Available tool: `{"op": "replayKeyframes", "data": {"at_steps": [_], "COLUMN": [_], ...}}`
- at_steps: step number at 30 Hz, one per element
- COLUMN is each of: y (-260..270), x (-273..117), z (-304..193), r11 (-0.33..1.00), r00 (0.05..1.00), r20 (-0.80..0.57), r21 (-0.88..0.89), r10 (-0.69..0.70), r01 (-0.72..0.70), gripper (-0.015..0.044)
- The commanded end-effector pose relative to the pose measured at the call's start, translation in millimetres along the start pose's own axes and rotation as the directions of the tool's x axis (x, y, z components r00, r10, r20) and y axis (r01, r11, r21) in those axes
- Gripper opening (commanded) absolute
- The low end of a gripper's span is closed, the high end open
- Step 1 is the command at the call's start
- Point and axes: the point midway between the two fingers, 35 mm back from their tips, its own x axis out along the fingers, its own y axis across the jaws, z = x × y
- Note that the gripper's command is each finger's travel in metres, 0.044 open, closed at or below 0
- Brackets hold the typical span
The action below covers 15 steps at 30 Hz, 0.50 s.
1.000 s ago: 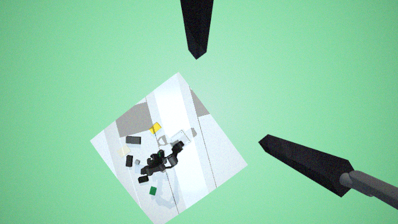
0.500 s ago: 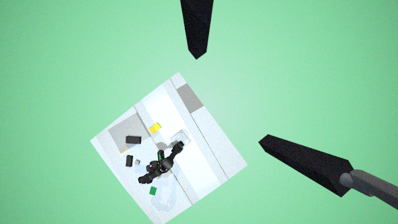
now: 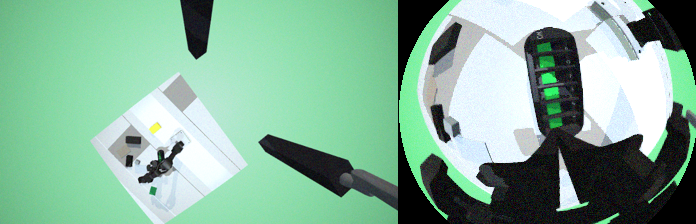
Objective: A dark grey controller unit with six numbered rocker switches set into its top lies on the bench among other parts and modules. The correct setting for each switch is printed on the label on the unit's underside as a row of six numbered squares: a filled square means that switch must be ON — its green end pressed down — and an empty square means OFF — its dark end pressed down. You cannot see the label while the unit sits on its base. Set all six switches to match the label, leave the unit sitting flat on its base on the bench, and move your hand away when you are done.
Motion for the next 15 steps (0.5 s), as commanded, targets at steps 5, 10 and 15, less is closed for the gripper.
{"op": "replayKeyframes", "data": {"at_steps": [5, 10, 15], "y": [-1, -1, -1], "x": [15, 20, 24], "z": [2, 2, 2], "r11": [1.000, 1.000, 1.000], "r00": [1.000, 1.000, 1.000], "r20": [0.005, 0.005, 0.005], "r21": [0.003, 0.003, 0.003], "r10": [-0.001, -0.001, -0.001], "r01": [0.001, 0.001, 0.001], "gripper": [0.0000, 0.0000, 0.0000]}}
